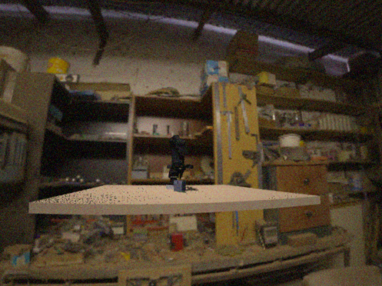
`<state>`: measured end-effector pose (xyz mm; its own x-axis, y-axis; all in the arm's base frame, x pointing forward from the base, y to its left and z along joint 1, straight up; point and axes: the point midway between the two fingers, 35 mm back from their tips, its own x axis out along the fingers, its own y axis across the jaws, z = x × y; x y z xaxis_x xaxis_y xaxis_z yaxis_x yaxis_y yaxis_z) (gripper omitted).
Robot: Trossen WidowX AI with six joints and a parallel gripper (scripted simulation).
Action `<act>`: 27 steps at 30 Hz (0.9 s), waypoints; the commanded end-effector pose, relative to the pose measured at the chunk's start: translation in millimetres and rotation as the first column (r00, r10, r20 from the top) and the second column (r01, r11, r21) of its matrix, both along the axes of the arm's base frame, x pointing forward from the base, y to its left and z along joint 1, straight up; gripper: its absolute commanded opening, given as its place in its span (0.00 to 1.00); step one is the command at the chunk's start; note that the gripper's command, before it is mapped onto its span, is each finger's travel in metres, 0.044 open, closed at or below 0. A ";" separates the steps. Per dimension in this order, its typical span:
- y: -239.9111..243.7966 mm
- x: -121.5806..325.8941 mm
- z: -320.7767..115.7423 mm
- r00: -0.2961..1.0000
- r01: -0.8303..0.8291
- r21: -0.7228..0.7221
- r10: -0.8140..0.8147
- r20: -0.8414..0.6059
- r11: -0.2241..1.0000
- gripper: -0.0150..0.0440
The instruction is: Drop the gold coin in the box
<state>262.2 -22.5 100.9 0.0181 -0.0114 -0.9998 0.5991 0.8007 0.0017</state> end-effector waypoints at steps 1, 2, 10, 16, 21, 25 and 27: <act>0.0 0.0 0.0 1.000 0.000 0.000 0.000 0.000 1.000 0.30; 0.0 0.0 0.0 1.000 0.000 0.000 0.000 0.000 1.000 0.34; 0.0 0.0 0.0 1.000 0.000 0.000 0.000 0.000 1.000 0.53; 0.0 0.0 0.7 1.000 0.000 0.000 0.000 0.000 1.000 0.57; 0.1 -0.4 16.9 1.000 0.000 0.000 0.000 -0.001 1.000 0.79; 0.3 -0.9 27.1 1.000 0.000 0.000 0.000 -0.001 1.000 0.97; 0.7 -3.6 50.8 1.000 0.000 0.001 0.000 -0.004 1.000 1.00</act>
<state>259.0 -22.1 123.4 0.0017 -0.0099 -0.9999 0.5989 0.8008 -0.0069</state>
